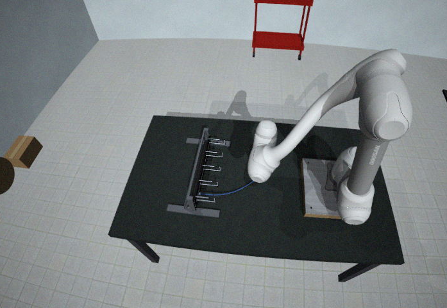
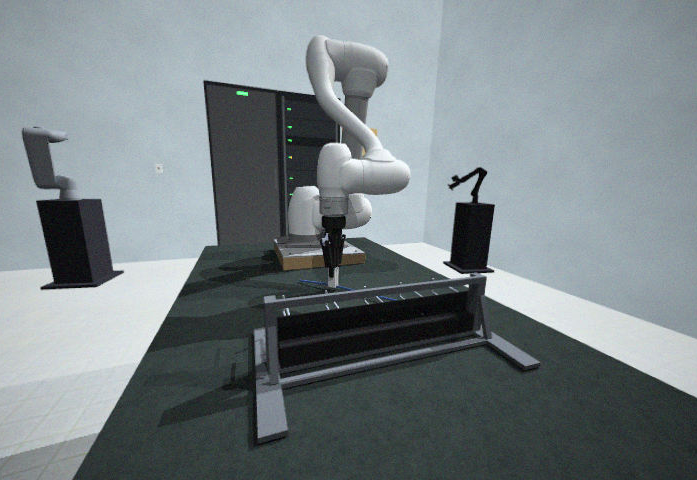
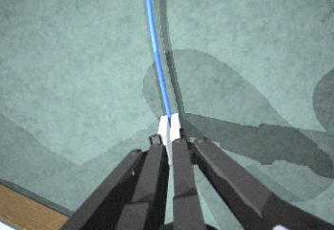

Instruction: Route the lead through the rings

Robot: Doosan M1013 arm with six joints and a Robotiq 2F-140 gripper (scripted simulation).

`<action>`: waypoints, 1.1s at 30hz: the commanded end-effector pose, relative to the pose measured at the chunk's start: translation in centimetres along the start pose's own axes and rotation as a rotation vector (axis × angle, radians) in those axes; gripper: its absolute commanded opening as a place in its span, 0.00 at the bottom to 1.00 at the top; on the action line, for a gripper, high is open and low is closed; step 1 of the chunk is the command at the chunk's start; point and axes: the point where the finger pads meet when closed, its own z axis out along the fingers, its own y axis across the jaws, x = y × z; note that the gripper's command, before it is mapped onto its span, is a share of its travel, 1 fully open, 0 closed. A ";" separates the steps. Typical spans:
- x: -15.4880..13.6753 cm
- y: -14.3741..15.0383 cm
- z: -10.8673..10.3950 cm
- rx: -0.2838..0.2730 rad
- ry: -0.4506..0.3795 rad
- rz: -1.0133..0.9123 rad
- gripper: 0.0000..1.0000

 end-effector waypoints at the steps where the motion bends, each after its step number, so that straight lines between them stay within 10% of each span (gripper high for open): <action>1: 0.0 0.0 -0.3 0.000 0.000 0.000 0.00; 33: 0.0 0.0 -2.8 0.000 0.000 0.000 0.00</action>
